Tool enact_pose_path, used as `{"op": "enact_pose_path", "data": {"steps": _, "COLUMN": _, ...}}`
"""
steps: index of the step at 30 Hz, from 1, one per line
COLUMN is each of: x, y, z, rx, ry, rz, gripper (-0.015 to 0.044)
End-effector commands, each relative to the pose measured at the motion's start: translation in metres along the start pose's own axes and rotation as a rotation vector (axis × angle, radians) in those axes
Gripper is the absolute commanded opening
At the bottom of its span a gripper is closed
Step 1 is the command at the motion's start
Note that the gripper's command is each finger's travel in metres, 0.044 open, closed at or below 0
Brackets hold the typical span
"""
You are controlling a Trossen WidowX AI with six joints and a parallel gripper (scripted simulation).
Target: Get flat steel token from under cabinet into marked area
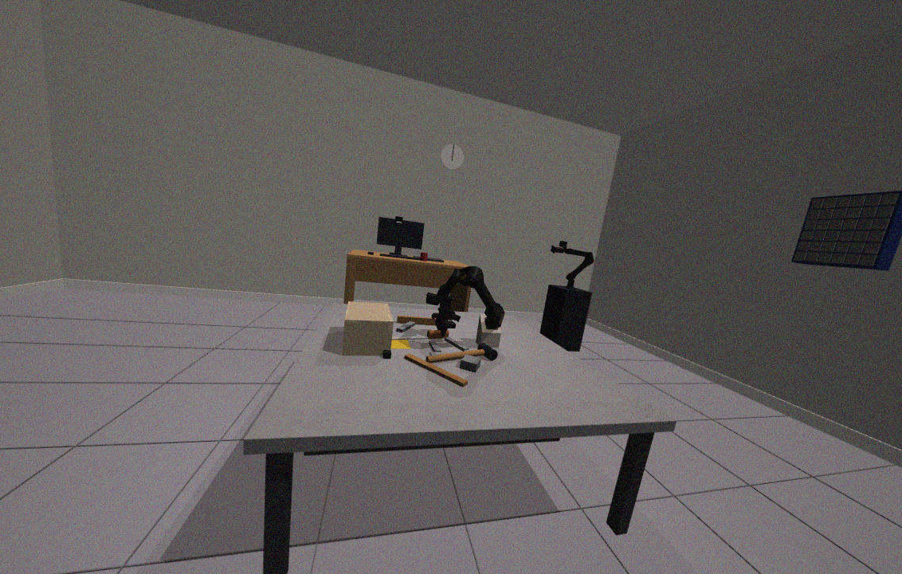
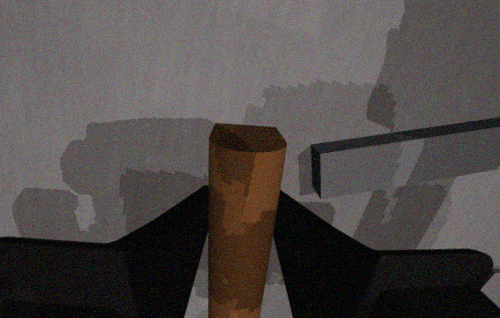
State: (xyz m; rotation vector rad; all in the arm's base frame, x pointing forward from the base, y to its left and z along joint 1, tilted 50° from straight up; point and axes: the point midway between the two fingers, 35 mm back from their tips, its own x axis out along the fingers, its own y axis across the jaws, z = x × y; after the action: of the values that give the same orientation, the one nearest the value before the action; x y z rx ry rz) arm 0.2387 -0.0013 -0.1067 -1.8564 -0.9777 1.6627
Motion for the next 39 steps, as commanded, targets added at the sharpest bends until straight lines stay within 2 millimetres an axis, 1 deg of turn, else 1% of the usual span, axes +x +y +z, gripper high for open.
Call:
{"op": "enact_pose_path", "data": {"steps": 1, "x": 0.0, "y": 0.001, "z": -0.01, "rx": -0.004, "ry": 0.001, "rz": 0.004, "gripper": 0.0}}
{"op": "enact_pose_path", "data": {"steps": 39, "x": 0.0, "y": -0.002, "z": -0.065, "rx": -0.003, "ry": 0.002, "rz": 0.002, "gripper": 0.0}}
